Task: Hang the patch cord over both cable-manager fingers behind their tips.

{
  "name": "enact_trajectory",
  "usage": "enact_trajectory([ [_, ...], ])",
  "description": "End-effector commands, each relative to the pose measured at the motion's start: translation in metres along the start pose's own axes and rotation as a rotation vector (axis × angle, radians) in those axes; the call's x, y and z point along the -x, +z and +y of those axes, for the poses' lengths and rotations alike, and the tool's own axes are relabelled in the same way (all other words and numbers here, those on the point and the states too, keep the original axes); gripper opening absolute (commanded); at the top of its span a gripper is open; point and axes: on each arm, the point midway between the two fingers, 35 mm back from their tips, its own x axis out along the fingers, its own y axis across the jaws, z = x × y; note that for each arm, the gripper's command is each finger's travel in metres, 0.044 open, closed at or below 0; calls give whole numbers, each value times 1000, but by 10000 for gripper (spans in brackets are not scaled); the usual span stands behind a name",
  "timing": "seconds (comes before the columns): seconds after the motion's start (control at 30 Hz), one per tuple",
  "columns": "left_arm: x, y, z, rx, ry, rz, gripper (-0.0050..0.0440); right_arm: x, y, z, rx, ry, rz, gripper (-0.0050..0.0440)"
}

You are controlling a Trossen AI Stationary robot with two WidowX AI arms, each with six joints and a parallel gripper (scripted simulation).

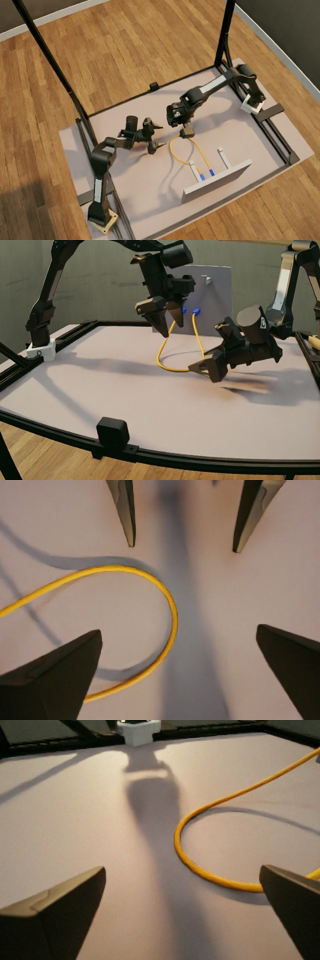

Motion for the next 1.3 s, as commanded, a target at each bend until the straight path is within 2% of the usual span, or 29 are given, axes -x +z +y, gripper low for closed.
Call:
enact_trajectory([
  [0.0, 1, 8, -6, -22, -8, 15, 440, 2, 11, 3, -22, 7, -14, 440],
  [0.27, 1, 8, -5, -19, -8, 16, 440, 2, 11, 3, -22, 7, -14, 440],
  [0.63, -50, -11, -5, -19, -10, 37, 440, 2, 11, 3, -22, 7, -14, 440],
  [0.7, -50, -11, -5, -19, -10, 37, 440, 2, 11, 3, -22, 7, -14, 440],
  [0.87, -69, -18, -5, -19, -11, 38, 440, 2, 11, 3, -22, 7, -14, 440],
  [1.27, -67, -15, -5, -18, -8, 20, 440, 2, 11, 3, -22, 7, -14, 440],
])
